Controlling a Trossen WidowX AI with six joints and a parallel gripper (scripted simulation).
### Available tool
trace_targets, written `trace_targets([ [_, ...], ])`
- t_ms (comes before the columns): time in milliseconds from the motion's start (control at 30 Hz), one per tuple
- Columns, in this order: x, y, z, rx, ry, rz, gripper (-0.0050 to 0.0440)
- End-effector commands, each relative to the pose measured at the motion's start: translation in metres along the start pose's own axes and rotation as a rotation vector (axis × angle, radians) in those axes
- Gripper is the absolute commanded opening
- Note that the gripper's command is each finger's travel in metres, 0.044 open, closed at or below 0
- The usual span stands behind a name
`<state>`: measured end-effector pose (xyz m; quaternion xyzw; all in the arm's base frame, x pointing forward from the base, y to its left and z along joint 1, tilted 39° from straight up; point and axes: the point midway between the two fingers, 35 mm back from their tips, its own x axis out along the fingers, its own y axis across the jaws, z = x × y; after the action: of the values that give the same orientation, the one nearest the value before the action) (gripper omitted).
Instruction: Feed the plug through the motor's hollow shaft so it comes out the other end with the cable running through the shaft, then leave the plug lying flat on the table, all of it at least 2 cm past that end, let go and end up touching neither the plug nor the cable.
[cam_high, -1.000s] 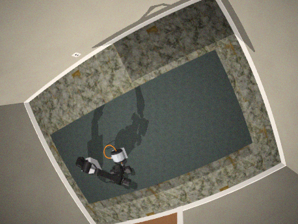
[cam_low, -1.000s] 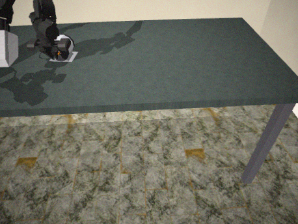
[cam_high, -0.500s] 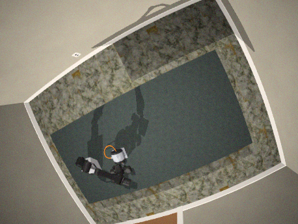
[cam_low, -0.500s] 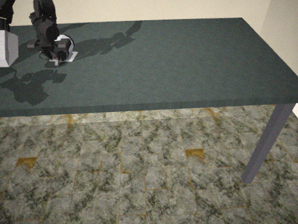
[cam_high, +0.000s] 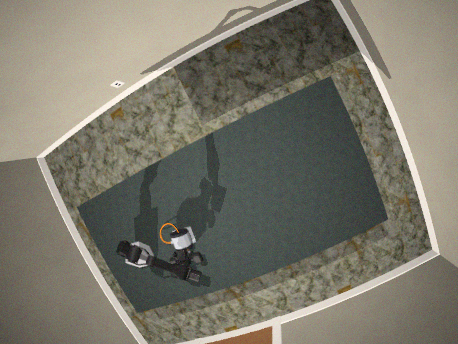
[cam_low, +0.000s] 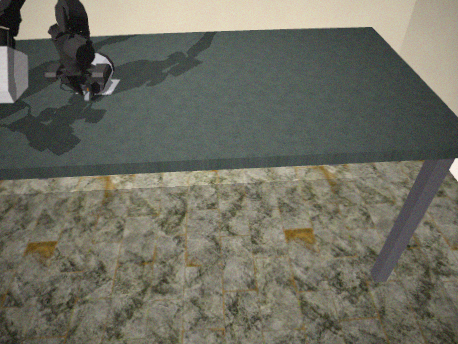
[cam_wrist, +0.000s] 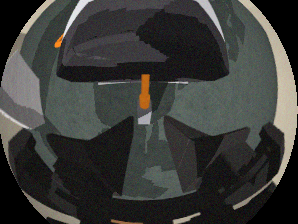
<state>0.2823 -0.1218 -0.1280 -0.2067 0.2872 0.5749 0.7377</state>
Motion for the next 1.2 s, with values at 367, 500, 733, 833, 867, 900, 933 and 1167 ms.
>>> trace_targets([
  [367,0.0130,0.0045,0.0037,0.013,-0.012,0.010,0.0160],
  [500,0.0109,0.0030,0.0031,0.005,-0.006,0.008,0.0123],
  [733,0.0109,0.0030,0.0031,0.005,-0.006,0.008,0.0089],
  [833,0.0109,0.0030,0.0031,0.005,-0.006,0.008,0.0069],
  [867,0.0109,0.0030,0.0031,0.005,-0.006,0.008,0.0063],
  [900,0.0109,0.0030,0.0031,0.005,-0.006,0.008,0.0056],
  [933,0.0109,0.0030,0.0031,0.005,-0.006,0.008,0.0049],
  [1167,0.0101,0.0028,-0.0012,0.006,-0.006,0.008,0.0000],
])
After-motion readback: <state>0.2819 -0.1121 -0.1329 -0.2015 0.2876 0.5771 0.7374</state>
